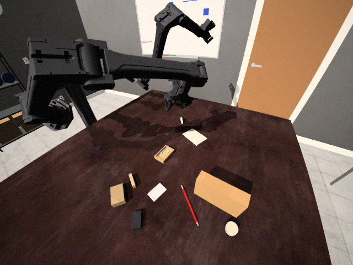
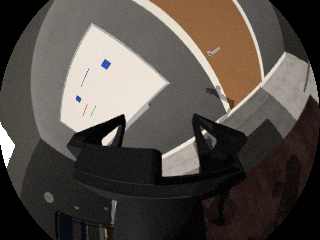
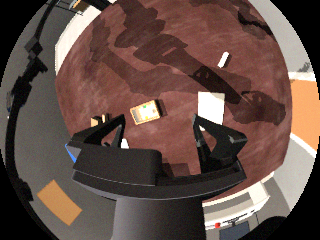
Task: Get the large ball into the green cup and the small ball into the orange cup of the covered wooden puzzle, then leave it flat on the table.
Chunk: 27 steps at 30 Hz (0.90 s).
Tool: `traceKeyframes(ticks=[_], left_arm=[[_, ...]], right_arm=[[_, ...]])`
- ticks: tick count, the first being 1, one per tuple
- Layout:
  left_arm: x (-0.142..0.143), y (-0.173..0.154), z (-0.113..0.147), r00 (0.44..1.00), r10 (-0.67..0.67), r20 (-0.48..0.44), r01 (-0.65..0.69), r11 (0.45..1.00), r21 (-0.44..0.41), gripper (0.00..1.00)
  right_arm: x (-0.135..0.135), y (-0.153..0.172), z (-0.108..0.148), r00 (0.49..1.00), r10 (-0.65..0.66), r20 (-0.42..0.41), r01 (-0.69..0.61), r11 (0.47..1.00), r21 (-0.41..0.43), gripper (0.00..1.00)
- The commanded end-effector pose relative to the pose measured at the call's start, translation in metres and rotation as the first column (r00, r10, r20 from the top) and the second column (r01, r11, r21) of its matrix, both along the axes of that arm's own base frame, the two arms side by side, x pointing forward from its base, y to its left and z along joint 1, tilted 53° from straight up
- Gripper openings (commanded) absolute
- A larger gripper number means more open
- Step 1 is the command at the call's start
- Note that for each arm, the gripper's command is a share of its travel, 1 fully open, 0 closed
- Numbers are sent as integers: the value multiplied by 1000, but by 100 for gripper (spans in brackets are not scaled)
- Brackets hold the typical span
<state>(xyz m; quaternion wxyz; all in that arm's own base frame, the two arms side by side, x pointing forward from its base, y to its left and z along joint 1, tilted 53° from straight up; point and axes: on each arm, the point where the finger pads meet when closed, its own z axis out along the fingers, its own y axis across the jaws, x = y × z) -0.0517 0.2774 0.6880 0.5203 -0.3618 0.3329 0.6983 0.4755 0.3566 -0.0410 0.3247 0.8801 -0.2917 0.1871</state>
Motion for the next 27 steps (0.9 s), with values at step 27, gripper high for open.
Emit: traceKeyframes(ticks=[27], left_arm=[[-11, -55, 48, 997, 31, 67, -38, 995, 96, 100]], right_arm=[[27, -25, 0, 984, -90, 154, 78, 994, 82, 100]])
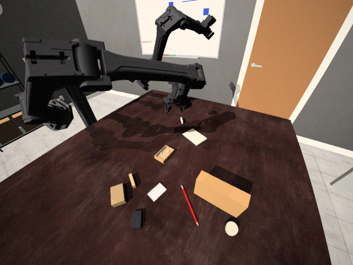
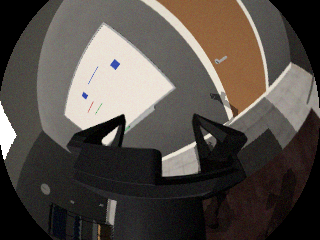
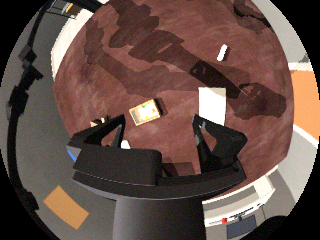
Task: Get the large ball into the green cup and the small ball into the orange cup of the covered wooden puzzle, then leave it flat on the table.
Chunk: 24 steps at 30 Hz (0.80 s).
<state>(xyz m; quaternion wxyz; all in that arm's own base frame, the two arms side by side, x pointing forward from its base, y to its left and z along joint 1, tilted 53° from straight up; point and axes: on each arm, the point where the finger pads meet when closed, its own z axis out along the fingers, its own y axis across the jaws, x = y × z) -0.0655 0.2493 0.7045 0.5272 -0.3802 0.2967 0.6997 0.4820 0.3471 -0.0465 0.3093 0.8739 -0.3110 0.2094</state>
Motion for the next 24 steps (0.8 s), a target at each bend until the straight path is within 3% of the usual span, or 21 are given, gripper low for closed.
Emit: traceKeyframes(ticks=[1, 3, 4, 6, 9, 11, 12, 13, 14, 16, 17, 19, 20, 22, 24], left_arm=[[2, -27, 32, 1000, 7, -2, -6, 998, 60, 100], [2, -27, 32, 1000, 7, -2, -6, 998, 60, 100], [2, -27, 32, 1000, 7, -2, -6, 998, 60, 100], [2, -27, 32, 1000, 7, -2, -6, 998, 60, 100], [2, -27, 32, 1000, 7, -2, -6, 998, 60, 100], [2, -27, 32, 1000, 7, -2, -6, 998, 60, 100], [2, -27, 32, 1000, 7, -2, -6, 998, 60, 100], [2, -27, 32, 1000, 7, -2, -6, 998, 60, 100], [2, -27, 32, 1000, 7, -2, -6, 998, 60, 100], [2, -27, 32, 1000, 7, -2, -6, 998, 60, 100], [2, -27, 32, 1000, 7, -2, -6, 998, 60, 100], [2, -27, 32, 1000, 7, -2, -6, 998, 60, 100], [2, -27, 32, 1000, 7, -2, -6, 998, 60, 100], [2, -27, 32, 1000, 7, -2, -6, 998, 60, 100], [2, -27, 32, 1000, 7, -2, -6, 998, 60, 100]], right_arm=[[26, -24, 2, 986, -95, 140, 84, 993, 86, 100], [39, -46, -7, 954, -165, 250, 132, 981, 145, 100], [39, -46, -7, 954, -165, 250, 132, 981, 145, 100], [52, -72, -14, 896, -250, 367, 179, 960, 217, 100], [52, -72, -14, 895, -252, 368, 180, 959, 219, 100], [61, -102, -18, 808, -345, 478, 220, 928, 300, 100], [53, -83, -18, 819, -317, 478, 187, 935, 300, 100], [65, -117, -19, 756, -391, 525, 235, 911, 340, 100], [59, -104, -19, 765, -373, 525, 213, 916, 340, 100], [68, -146, -19, 647, -472, 599, 254, 874, 415, 100], [68, -146, -19, 647, -472, 599, 254, 874, 415, 100], [68, -170, -17, 546, -534, 645, 260, 840, 476, 100], [68, -170, -17, 546, -534, 645, 260, 840, 476, 100], [67, -187, -14, 471, -574, 670, 260, 816, 517, 100], [65, -197, -13, 429, -595, 680, 258, 802, 539, 100]])
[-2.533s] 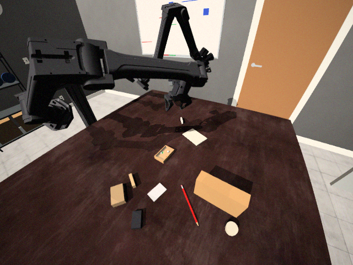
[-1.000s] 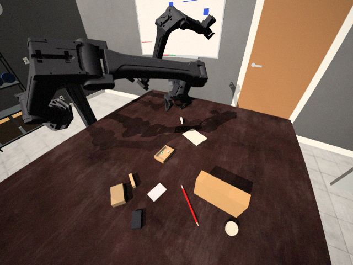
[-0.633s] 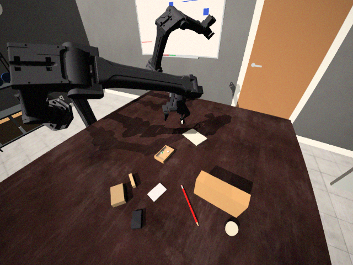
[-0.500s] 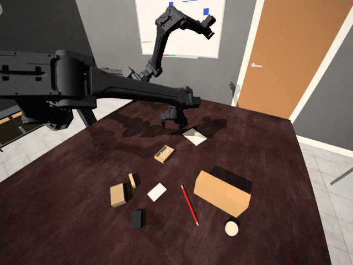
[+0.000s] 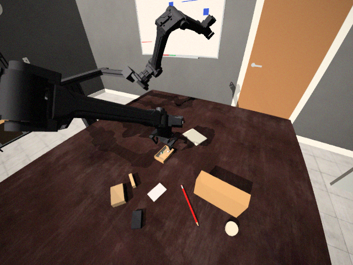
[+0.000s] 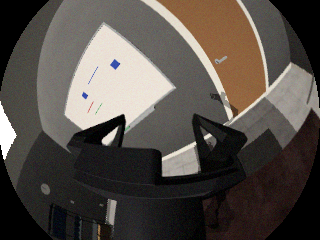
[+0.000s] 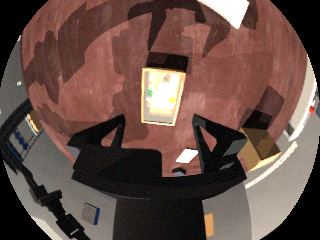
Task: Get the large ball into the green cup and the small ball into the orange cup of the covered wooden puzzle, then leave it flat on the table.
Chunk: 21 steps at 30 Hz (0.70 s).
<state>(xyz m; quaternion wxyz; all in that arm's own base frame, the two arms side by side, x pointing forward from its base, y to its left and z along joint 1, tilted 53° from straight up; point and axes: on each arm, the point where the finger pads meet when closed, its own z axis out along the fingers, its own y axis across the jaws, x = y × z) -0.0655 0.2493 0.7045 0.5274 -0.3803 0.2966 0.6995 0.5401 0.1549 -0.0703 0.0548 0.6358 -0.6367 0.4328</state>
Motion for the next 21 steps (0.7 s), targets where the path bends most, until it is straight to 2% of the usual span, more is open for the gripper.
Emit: traceKeyframes(ticks=[1, 2, 3, 8, 10, 11, 16, 17, 21], left_arm=[[2, -27, 32, 1000, 7, -2, -7, 998, 60, 100], [2, -27, 32, 1000, 7, -2, -7, 998, 60, 100], [2, -27, 32, 1000, 7, -2, -7, 998, 60, 100], [2, -27, 32, 1000, 7, -2, -7, 998, 60, 100], [2, -27, 32, 1000, 7, -2, -7, 998, 60, 100], [2, -27, 32, 1000, 7, -2, -7, 998, 60, 100], [2, -27, 32, 1000, 7, -2, -7, 998, 60, 100], [2, -27, 32, 1000, 7, -2, -7, 998, 60, 100], [2, -27, 32, 1000, 7, -2, -7, 998, 60, 100]], right_arm=[[7, -4, 11, 993, -43, 112, 35, 997, 67, 100], [7, -4, 11, 993, -43, 112, 35, 997, 67, 100], [-2, 17, 6, 994, -4, 111, -3, 998, 67, 100], [3, 19, 6, 993, -8, 122, -1, 997, 72, 100], [11, -5, 6, 992, -48, 119, 40, 997, 70, 100], [9, -6, 5, 993, -47, 112, 40, 997, 66, 100], [3, 13, 5, 994, -12, 110, 5, 998, 65, 100], [4, 10, 5, 994, -18, 110, 11, 998, 65, 85], [4, 10, 5, 994, -18, 110, 11, 998, 65, 85]])
